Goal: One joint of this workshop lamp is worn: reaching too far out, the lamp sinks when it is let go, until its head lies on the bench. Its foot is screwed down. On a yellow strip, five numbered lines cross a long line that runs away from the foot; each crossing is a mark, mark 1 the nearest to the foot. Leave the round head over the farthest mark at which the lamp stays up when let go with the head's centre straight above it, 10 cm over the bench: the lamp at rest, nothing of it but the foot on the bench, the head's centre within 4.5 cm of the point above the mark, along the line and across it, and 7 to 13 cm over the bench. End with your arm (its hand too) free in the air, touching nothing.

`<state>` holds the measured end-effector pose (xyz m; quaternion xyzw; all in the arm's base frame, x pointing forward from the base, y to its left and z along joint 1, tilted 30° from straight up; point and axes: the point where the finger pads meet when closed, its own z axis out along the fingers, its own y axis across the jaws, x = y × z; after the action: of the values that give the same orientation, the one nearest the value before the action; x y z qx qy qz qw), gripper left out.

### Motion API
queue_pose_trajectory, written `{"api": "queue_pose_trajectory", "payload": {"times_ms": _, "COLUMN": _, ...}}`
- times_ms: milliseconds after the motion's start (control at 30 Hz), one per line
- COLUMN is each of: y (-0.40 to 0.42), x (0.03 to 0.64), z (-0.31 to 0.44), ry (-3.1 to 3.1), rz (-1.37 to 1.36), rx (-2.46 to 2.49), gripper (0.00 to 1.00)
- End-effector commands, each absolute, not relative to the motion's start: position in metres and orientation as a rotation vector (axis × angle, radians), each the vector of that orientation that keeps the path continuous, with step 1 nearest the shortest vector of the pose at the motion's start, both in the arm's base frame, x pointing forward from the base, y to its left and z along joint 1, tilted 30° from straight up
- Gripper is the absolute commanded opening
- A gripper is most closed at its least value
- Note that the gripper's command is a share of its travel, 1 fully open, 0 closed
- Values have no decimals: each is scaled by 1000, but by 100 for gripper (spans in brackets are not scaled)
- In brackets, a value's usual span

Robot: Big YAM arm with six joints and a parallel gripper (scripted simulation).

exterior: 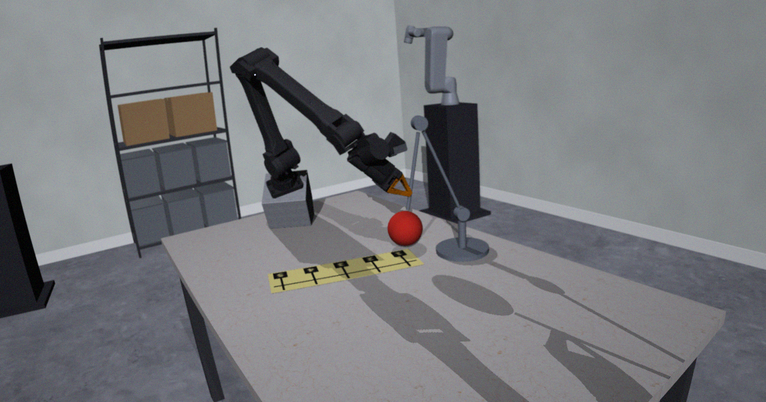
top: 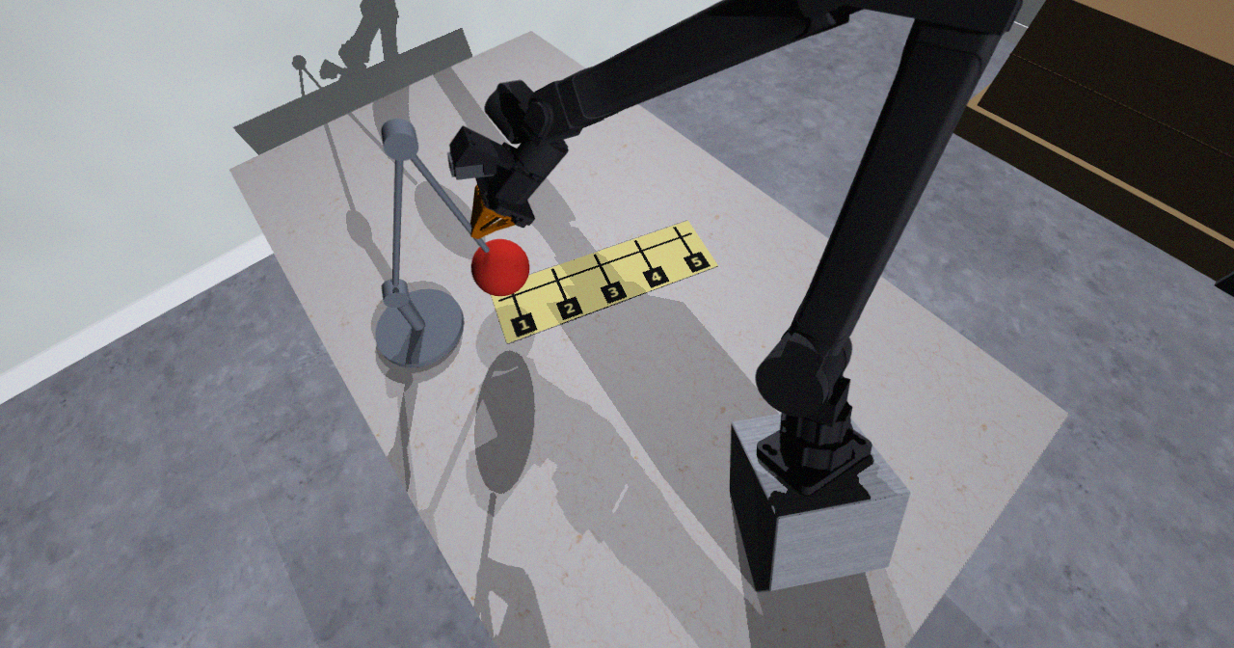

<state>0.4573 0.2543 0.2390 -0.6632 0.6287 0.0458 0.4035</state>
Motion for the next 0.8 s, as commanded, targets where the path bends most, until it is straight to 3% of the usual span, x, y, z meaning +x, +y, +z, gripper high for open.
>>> {"api": "queue_pose_trajectory", "payload": {"times_ms": 0, "y": 256, "x": 457, "z": 244, "ry": 1579, "rz": 118, "rx": -1674, "gripper": 0}}
{"api": "queue_pose_trajectory", "payload": {"times_ms": 767, "y": 247, "x": 457, "z": 244, "ry": 1577, "rz": 116, "rx": -1671, "gripper": 0}}
